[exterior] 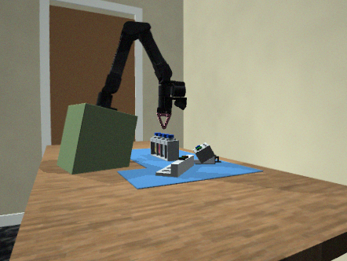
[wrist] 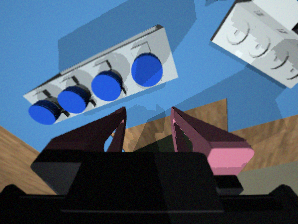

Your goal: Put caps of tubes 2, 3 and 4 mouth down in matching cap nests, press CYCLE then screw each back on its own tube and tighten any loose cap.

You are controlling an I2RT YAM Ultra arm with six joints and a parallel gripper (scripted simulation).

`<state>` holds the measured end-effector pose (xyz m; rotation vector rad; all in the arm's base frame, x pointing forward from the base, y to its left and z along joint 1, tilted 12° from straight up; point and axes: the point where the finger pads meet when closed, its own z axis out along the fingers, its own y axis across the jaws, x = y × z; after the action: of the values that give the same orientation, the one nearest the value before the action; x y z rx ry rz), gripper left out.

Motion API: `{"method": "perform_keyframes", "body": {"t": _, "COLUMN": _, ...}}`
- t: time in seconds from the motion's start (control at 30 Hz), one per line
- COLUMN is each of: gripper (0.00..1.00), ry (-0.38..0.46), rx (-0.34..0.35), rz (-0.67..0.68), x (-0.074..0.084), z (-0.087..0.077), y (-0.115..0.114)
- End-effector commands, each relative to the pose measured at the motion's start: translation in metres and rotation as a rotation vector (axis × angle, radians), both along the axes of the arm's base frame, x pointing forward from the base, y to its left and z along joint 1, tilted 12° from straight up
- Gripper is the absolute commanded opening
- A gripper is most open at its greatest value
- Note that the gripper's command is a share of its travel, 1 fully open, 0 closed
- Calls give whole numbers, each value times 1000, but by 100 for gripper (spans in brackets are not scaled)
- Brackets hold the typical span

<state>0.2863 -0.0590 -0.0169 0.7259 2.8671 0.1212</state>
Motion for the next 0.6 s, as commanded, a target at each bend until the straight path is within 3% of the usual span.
{"method": "perform_keyframes", "body": {"t": 0.0, "gripper": 49, "ry": -17, "rx": 38, "rz": -242, "x": 9, "z": 7, "y": 5}}
{"method": "perform_keyframes", "body": {"t": 0.17, "gripper": 49, "ry": -10, "rx": 90, "rz": -482, "x": 17, "z": 9, "y": 29}}
{"method": "perform_keyframes", "body": {"t": 0.27, "gripper": 49, "ry": -10, "rx": 91, "rz": -486, "x": 17, "z": 9, "y": 29}}
{"method": "perform_keyframes", "body": {"t": 0.37, "gripper": 49, "ry": -2, "rx": 140, "rz": -710, "x": 26, "z": 12, "y": 53}}
{"method": "perform_keyframes", "body": {"t": 0.57, "gripper": 49, "ry": 4, "rx": 179, "rz": -894, "x": 31, "z": 14, "y": 68}}
